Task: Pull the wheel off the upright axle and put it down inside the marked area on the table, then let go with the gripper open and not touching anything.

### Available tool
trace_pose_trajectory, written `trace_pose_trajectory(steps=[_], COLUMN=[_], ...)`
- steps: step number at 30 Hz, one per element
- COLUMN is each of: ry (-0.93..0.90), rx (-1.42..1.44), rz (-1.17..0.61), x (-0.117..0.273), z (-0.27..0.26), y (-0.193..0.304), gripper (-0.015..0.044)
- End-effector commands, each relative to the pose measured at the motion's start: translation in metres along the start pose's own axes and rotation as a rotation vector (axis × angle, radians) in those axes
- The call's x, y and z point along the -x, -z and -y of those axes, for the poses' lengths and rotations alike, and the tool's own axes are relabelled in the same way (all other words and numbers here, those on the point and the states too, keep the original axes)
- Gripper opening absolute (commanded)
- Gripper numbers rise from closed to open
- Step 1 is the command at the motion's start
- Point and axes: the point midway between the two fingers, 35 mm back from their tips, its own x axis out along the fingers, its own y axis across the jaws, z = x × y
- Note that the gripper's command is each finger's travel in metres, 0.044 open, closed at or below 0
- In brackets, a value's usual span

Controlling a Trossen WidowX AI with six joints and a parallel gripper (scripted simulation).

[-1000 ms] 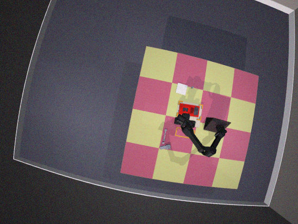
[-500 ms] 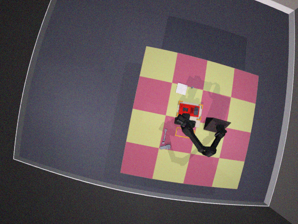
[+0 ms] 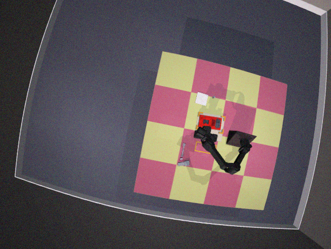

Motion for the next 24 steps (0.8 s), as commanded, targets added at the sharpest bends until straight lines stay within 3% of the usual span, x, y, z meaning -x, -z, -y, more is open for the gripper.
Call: trace_pose_trajectory(steps=[1, 24], ry=[-0.007, -0.007], rx=[0.0, -0.002], rz=[0.0, -0.001], x=[0.0046, 0.0121], z=[-0.0011, -0.001], y=[-0.0004, -0.0006], gripper=[0.0, 0.0])
